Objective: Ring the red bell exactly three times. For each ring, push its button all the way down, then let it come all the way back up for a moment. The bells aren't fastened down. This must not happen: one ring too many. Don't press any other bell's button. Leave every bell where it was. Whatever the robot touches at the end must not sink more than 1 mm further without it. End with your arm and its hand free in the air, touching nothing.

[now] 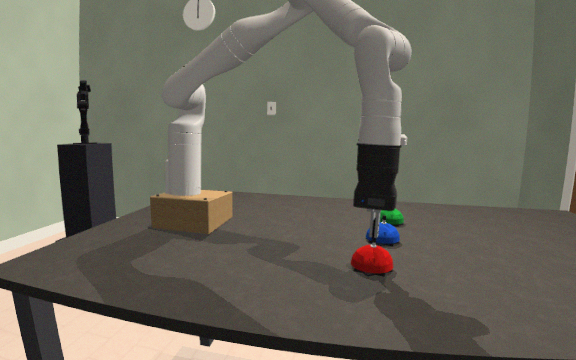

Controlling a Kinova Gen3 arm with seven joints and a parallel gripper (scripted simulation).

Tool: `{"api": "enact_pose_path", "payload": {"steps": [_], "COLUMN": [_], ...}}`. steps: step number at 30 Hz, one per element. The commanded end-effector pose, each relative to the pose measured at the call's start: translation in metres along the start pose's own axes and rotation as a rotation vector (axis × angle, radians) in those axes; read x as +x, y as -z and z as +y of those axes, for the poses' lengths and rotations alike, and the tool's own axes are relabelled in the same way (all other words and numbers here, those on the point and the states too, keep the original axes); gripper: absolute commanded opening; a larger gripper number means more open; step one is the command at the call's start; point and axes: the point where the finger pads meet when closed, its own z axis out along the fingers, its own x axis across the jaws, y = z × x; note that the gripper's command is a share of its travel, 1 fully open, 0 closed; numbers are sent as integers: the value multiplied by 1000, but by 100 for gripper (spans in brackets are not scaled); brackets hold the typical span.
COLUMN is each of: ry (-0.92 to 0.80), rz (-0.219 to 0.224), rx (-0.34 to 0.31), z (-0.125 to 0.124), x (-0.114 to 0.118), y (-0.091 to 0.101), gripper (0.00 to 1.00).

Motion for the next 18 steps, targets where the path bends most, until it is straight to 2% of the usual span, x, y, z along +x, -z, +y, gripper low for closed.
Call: {"api": "enact_pose_path", "payload": {"steps": [1,18], "ry": [0,0], "rz": [2,2], "rx": [0,0], "z": [0,0], "x": [1,2], "y": [1,7], "gripper": [17,17]}}
